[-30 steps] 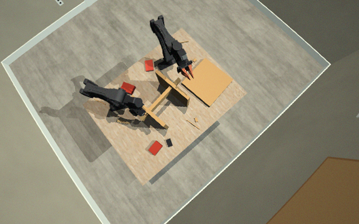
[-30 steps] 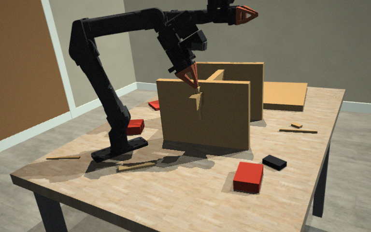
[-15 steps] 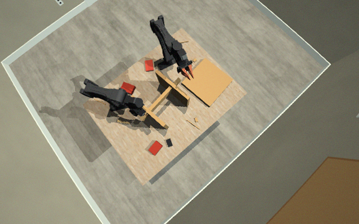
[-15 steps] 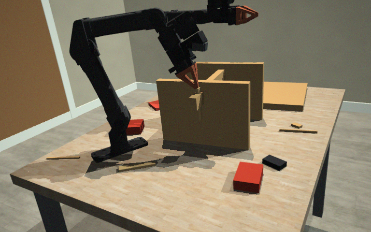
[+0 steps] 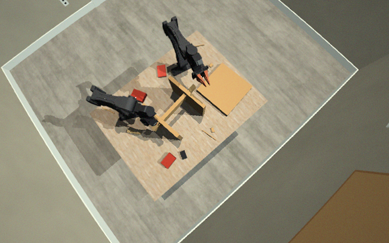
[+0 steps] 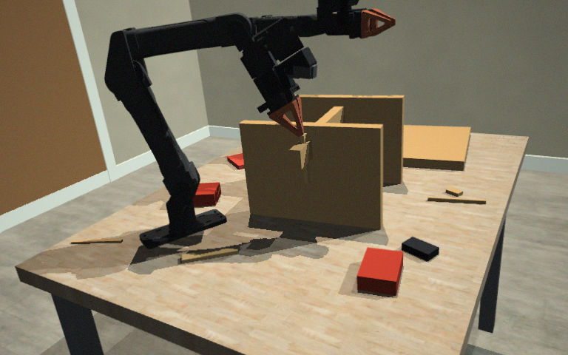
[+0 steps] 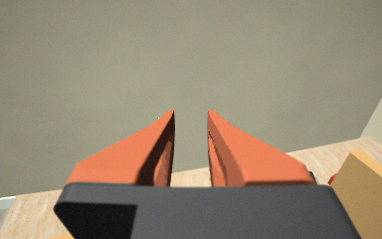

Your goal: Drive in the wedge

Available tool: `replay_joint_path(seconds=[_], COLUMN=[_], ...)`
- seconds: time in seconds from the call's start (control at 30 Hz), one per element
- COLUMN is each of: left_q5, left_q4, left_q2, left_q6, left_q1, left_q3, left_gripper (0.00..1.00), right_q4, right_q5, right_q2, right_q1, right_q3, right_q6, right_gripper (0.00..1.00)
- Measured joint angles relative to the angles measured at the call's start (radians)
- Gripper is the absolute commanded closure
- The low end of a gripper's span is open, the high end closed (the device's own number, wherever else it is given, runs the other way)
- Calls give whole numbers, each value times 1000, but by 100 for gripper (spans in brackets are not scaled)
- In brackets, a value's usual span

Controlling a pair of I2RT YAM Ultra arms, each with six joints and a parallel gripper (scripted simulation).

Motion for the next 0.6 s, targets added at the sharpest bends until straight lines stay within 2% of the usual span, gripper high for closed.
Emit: replay_joint_path(seconds=[0.6], left_q5=[0], left_q4=[0], left_q2=[0], left_q6=[0], left_q1=[0], left_q3=[0], left_gripper=[79], right_q4=[24], right_q5=[0], right_q2=[-20], right_q1=[0], right_q3=[-24], right_q6=[0], right_gripper=[100])
